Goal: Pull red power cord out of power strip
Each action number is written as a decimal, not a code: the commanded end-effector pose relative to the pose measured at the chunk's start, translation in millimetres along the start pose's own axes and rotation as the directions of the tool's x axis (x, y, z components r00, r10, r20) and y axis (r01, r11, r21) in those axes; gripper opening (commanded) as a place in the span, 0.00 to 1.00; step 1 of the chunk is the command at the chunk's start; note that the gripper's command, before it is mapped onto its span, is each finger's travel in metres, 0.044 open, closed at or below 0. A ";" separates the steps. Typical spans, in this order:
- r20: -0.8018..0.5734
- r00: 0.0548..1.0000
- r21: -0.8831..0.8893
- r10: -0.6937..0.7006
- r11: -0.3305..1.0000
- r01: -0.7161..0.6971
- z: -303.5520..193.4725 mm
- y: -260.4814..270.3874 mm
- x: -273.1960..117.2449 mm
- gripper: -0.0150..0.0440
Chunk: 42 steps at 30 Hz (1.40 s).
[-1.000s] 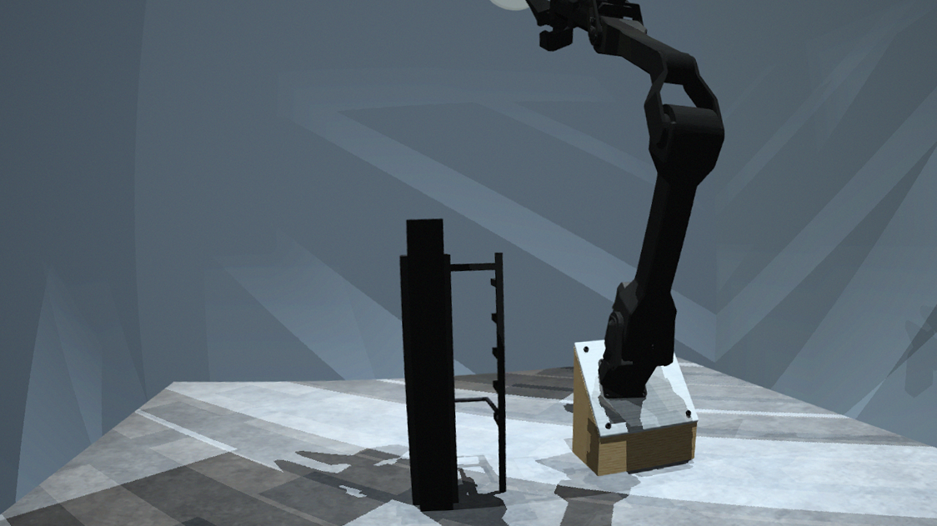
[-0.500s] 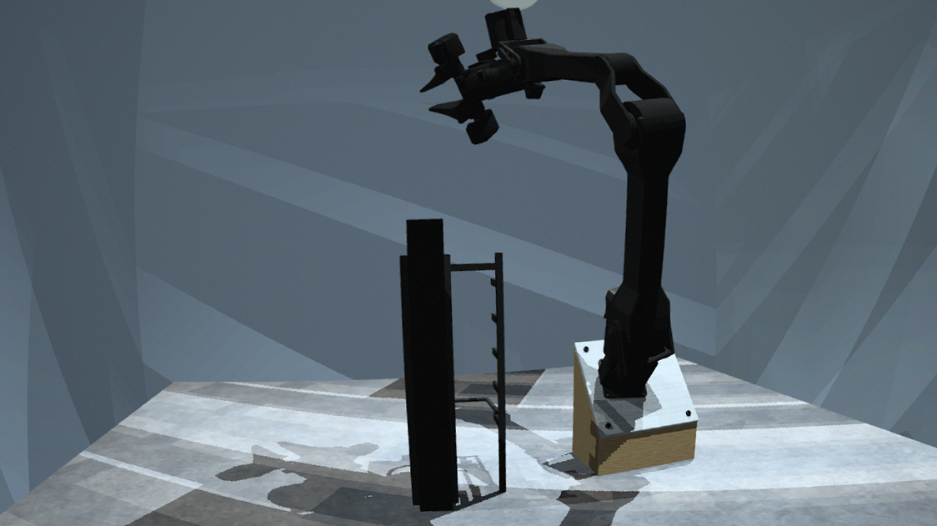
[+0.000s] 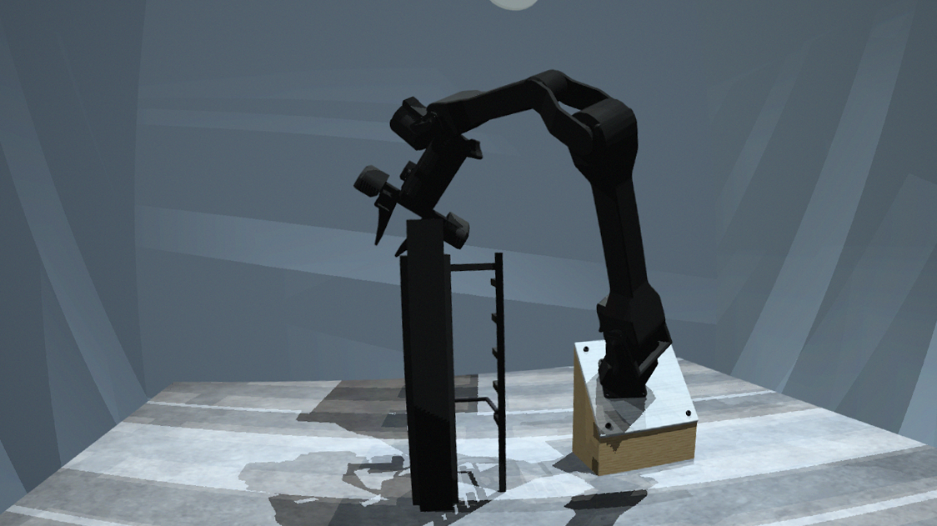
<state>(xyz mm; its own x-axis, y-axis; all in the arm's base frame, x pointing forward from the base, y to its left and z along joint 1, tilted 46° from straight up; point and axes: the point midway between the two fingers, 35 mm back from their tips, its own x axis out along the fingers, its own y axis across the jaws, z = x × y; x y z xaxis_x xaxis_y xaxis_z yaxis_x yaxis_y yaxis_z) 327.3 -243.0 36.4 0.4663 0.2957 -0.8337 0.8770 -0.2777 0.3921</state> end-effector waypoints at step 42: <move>-0.358 0.769 -0.160 -0.529 0.847 0.507 -163.0 -95.2 44.6 0.53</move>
<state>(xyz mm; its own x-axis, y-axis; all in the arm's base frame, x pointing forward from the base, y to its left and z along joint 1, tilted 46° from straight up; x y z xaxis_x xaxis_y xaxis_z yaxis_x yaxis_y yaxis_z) 284.8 -60.0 19.3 -0.0647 0.7002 -0.7110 0.9976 0.0631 -0.0286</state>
